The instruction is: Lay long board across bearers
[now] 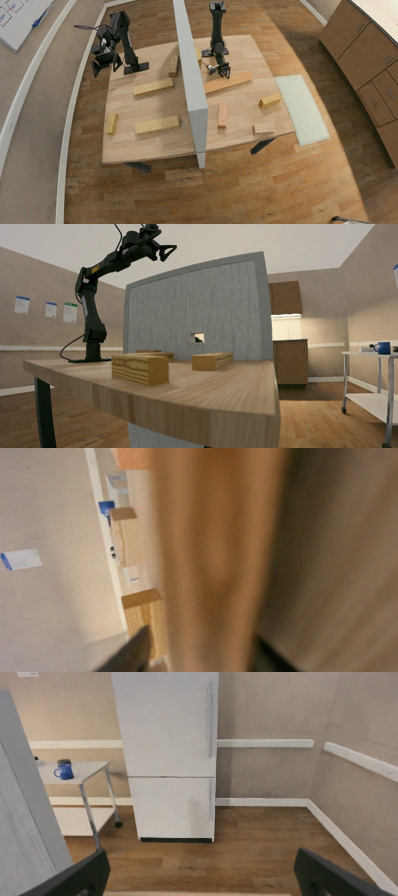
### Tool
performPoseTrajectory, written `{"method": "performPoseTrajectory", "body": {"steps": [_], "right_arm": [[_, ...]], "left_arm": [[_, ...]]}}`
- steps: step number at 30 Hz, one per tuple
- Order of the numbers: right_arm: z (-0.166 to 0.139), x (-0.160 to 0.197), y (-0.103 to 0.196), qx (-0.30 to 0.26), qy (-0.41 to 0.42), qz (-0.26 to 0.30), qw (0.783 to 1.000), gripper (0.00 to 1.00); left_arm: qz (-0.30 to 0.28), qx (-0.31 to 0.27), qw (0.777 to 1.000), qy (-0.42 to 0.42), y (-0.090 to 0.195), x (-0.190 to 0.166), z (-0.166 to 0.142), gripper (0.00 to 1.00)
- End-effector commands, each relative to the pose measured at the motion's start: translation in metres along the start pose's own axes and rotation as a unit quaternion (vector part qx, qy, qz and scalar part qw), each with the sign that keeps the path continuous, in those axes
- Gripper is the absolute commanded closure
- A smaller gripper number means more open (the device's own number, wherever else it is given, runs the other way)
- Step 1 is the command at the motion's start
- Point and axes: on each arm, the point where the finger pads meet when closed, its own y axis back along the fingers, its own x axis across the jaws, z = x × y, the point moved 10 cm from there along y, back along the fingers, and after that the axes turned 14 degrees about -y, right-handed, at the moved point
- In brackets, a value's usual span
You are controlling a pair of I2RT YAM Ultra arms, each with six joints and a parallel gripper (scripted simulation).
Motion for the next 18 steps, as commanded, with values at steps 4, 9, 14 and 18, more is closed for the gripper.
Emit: {"method": "performPoseTrajectory", "body": {"steps": [4,9,14,18], "right_arm": [[0.0211,0.0037,0.0089,-0.029,-0.002,0.001,1.0,0.0],[0.0211,0.0037,0.0089,-0.029,-0.002,0.001,1.0,0.0],[0.0211,0.0037,0.0089,-0.029,-0.002,0.001,1.0,0.0],[0.0211,0.0037,0.0089,-0.029,-0.002,0.001,1.0,0.0]], "left_arm": [[0.036,0.012,0.999,0.017,0.0025,0.0116,-0.0038,0.47],[0.038,0.012,0.999,0.017,0.0028,0.0125,-0.004,0.47],[0.038,0.012,0.999,0.017,0.0028,0.0125,-0.004,0.47],[0.038,0.012,0.999,0.017,0.0028,0.0125,-0.004,0.4]]}}
